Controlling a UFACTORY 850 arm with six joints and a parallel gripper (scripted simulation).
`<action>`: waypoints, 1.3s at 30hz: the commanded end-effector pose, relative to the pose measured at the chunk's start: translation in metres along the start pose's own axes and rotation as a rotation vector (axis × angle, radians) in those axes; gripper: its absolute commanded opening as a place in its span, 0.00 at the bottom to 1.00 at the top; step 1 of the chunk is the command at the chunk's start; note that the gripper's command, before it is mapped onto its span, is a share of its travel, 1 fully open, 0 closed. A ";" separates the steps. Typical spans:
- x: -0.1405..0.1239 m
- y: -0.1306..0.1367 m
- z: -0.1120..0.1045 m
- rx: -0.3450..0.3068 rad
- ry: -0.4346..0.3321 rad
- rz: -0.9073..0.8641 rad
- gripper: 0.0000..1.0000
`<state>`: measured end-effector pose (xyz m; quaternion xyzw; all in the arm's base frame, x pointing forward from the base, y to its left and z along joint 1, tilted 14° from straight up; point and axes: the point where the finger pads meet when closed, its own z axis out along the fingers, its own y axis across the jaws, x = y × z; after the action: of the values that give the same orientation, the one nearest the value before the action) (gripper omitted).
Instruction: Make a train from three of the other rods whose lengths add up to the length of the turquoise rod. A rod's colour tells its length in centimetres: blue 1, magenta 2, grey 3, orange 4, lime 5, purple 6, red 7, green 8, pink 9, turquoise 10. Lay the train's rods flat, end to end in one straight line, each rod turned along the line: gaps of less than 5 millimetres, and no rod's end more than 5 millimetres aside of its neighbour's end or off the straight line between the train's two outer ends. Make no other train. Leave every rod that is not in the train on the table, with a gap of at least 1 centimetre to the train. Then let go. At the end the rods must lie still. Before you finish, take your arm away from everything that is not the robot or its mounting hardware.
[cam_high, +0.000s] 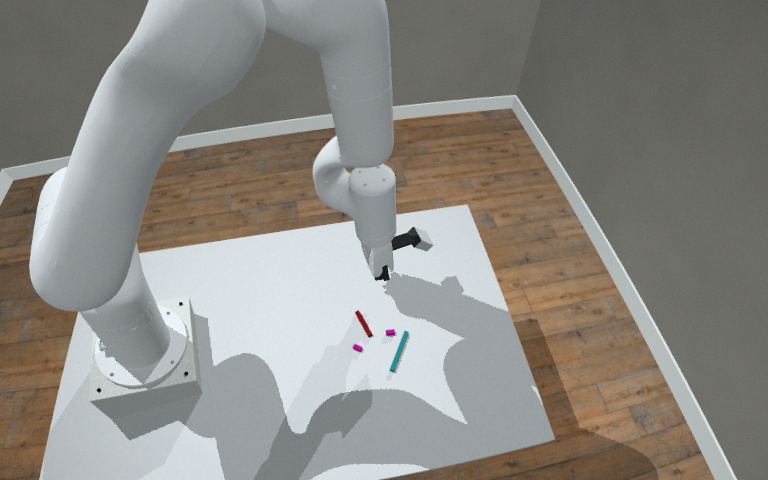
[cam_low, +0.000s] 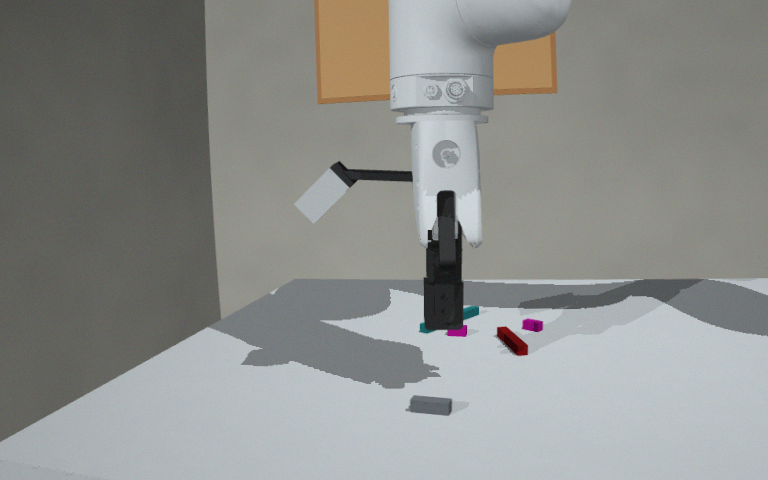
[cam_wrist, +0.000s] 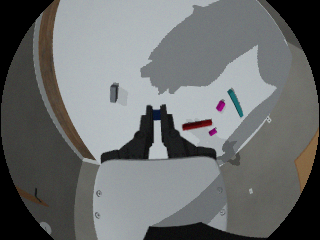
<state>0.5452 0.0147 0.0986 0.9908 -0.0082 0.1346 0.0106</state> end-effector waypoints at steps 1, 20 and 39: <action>0.002 0.000 -0.027 0.017 -0.019 0.000 0.04; 0.002 0.001 -0.055 0.017 -0.019 0.000 0.04; -0.016 0.126 -0.048 0.012 -0.046 0.150 0.04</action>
<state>0.5191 -0.0783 0.1443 0.9912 -0.0659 0.1141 0.0090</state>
